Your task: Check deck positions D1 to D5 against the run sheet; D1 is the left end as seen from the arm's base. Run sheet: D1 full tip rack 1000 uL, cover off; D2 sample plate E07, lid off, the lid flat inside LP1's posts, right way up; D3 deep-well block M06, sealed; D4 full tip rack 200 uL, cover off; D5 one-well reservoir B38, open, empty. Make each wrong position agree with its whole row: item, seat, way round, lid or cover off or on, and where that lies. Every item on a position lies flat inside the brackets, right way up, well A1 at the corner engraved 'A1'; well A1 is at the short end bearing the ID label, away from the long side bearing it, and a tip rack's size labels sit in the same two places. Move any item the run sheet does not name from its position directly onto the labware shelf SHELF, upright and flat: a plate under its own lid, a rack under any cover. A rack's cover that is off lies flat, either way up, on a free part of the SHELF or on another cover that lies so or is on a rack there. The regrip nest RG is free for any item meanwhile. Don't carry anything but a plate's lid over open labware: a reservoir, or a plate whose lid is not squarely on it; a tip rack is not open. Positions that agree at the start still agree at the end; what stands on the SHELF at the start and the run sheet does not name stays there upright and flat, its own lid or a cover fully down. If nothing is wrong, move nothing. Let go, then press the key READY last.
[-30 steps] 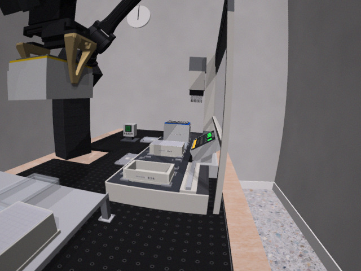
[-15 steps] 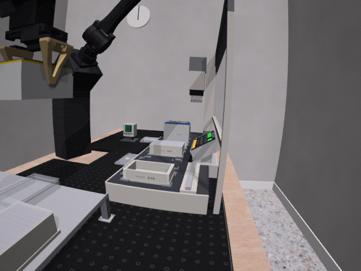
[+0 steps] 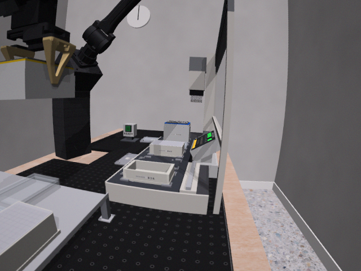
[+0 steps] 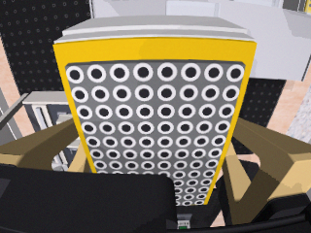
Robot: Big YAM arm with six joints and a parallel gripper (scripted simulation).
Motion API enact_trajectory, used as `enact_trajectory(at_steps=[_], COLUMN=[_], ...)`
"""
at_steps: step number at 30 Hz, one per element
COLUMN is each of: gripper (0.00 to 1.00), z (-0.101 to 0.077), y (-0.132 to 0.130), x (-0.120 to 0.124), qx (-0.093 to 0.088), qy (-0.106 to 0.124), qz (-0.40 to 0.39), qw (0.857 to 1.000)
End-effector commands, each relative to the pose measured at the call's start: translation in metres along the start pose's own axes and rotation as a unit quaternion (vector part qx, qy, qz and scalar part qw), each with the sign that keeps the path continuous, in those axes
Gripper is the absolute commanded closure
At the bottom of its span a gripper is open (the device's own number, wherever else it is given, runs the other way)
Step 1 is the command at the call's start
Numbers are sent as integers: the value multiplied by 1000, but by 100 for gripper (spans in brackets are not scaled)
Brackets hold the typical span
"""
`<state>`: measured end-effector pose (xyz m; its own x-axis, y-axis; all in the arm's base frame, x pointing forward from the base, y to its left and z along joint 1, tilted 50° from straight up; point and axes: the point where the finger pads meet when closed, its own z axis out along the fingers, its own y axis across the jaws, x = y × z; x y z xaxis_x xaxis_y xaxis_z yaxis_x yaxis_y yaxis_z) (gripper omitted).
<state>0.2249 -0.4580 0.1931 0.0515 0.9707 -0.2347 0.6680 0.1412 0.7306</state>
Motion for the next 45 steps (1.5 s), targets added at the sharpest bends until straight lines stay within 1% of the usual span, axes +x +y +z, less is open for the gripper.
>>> enact_trajectory(at_steps=[1, 29, 30, 31, 39, 41, 42, 44, 45], gripper=[100, 100, 100, 100, 100, 100, 100, 100, 100], z=[-24, -24, -15, -9, -9, -9, -16, -7, -7], y=[10, 10, 7, 13, 11, 11, 3, 13, 13], x=[-22, -22, -4, 6, 44, 44, 43, 61, 66], qx=[-5, -5, -4, -5, -5, -5, -2, -6, -6], qy=[-34, -34, -22, -15, -17, -17, -27, -14, -14], qz=[-15, -15, -6, -12, -10, -10, -1, -11, -11], qw=[999, 999, 1000, 1000, 1000, 1000, 1000, 1000, 1000])
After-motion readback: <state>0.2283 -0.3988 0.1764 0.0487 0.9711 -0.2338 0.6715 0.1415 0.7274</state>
